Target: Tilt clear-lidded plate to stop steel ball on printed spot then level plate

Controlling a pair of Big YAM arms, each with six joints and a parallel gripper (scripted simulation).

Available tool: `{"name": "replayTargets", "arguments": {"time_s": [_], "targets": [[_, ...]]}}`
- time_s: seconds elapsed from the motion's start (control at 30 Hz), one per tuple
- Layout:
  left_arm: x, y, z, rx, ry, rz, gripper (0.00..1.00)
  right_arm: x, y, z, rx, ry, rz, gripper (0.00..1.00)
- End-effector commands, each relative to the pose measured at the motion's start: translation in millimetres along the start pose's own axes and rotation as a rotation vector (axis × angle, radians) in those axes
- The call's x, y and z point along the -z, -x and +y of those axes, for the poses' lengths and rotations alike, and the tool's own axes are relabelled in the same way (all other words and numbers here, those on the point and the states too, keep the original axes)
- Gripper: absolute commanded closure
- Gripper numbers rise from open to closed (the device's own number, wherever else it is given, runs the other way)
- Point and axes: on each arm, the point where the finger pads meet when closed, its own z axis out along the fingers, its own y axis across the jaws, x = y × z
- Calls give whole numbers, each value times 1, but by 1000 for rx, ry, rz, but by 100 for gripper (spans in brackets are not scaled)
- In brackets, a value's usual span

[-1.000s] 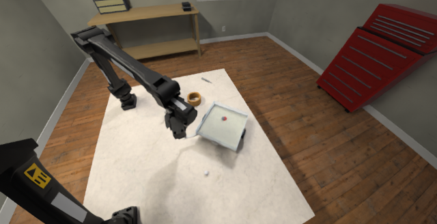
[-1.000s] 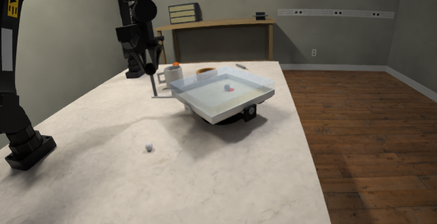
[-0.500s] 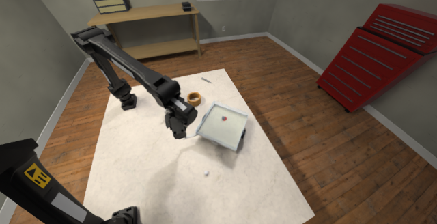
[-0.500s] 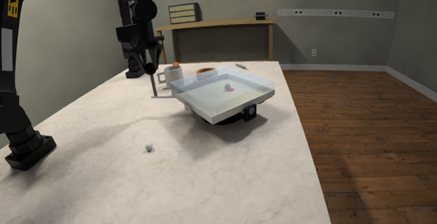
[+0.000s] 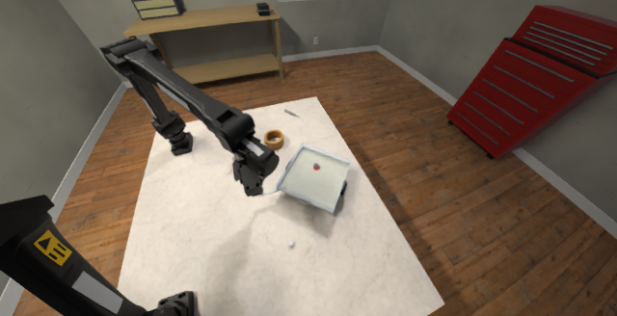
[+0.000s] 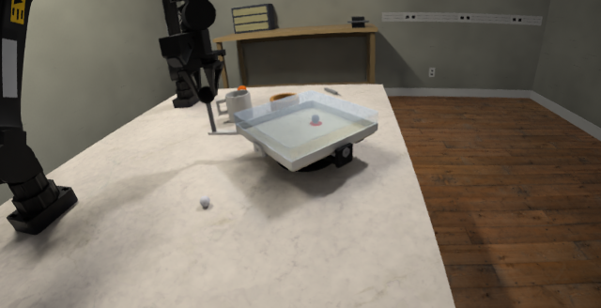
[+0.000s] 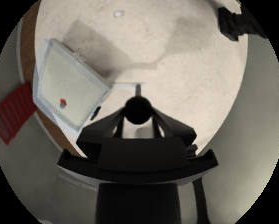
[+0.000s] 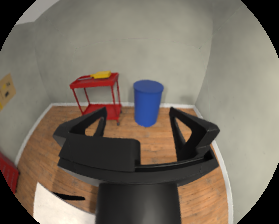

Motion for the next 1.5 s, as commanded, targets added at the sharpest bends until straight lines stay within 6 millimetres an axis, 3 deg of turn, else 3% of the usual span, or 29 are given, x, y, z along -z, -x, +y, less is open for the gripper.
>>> {"name": "replayTargets", "arguments": {"time_s": [0.0,0.23,0.37,0.43,0.6,0.77,0.87,1.1,1.17,1.27,1.47], "targets": [[7,30,11,-8,34,-44,100,-6,36,-8,-13,-15,-65,0],[4,30,9,-5,34,-44,100,-6,36,-8,-13,-15,-65,0],[-5,25,5,-5,22,-29,100,-6,36,-8,-13,-15,-65,0],[-19,15,-3,-6,0,-1,100,-6,36,-8,-13,-15,-65,0],[-21,10,-3,-16,-4,1,100,-6,36,-8,-13,-15,-65,0],[-15,-3,7,-4,-4,0,100,-6,36,-8,-13,-15,-65,0],[6,-8,7,-4,13,-21,100,-6,36,-8,-13,-15,-65,0],[11,-14,6,-4,8,-12,100,-6,36,-8,-13,-15,-65,0],[6,-13,7,-4,3,-4,100,-6,36,-8,-13,-15,-65,0],[18,1,18,-4,27,-31,100,-6,36,-8,-13,-15,-65,0],[13,6,20,-4,20,-24,100,-6,36,-8,-13,-15,-65,0]]}}
